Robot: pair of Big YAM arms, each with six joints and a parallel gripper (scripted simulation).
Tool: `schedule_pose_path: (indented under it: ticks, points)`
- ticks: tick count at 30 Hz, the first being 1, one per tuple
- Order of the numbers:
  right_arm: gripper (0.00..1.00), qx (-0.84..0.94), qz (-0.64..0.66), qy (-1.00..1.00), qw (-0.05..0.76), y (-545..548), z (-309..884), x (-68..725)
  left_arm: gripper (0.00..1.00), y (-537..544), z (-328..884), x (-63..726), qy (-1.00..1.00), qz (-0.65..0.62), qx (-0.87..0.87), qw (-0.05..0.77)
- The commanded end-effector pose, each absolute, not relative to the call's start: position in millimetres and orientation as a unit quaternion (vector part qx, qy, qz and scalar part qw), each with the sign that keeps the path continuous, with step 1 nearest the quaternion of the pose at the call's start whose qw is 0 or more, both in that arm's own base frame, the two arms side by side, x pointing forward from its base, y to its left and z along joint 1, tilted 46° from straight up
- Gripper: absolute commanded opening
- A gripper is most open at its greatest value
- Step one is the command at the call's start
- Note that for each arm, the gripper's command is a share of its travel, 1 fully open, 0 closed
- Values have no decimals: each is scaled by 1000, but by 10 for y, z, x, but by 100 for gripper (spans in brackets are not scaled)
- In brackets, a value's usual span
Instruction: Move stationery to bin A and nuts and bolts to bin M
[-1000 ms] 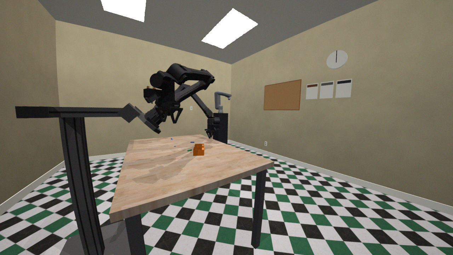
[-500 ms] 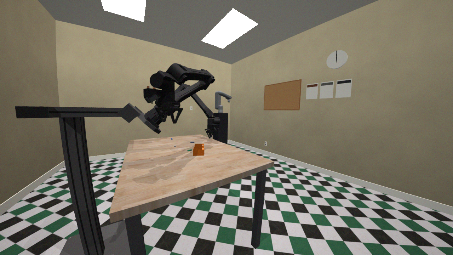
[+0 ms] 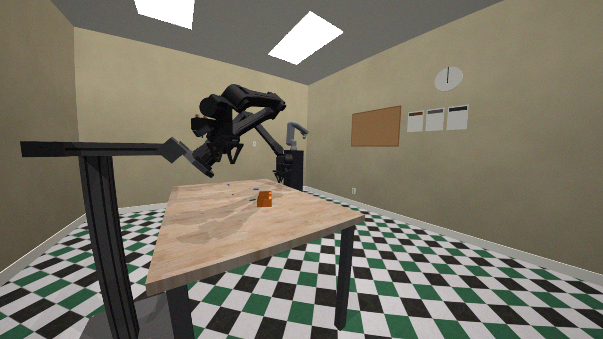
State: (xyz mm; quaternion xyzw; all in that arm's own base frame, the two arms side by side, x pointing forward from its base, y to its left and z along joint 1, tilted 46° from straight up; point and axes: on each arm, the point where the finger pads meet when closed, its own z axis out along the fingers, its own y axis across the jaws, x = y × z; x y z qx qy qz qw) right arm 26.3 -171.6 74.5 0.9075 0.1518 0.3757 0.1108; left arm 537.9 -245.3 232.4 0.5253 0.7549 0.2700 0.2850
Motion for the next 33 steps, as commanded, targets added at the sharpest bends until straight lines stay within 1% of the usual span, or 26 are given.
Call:
schedule_pose_path:
  ticks: [1, 16, 19, 21, 33]
  points:
    - [100, 910, 371, 143, 117, -1833, 829, 168, 10, -2588, 2211, 5308, 755, 264, 529, 284]
    - [100, 910, 371, 143, 117, -1833, 829, 168, 10, -3214, 1694, 4893, 754, 264, 528, 287]
    - [100, 910, 371, 143, 117, -1833, 829, 168, 10, -3149, 1718, 4981, 761, 267, 516, 289]
    - [100, 910, 371, 143, 117, -1833, 829, 168, 10, -3322, 1565, 4791, 754, 264, 529, 285]
    - [100, 910, 371, 143, 117, -1833, 829, 168, 10, -3895, 1293, 4511, 754, 260, 524, 298]
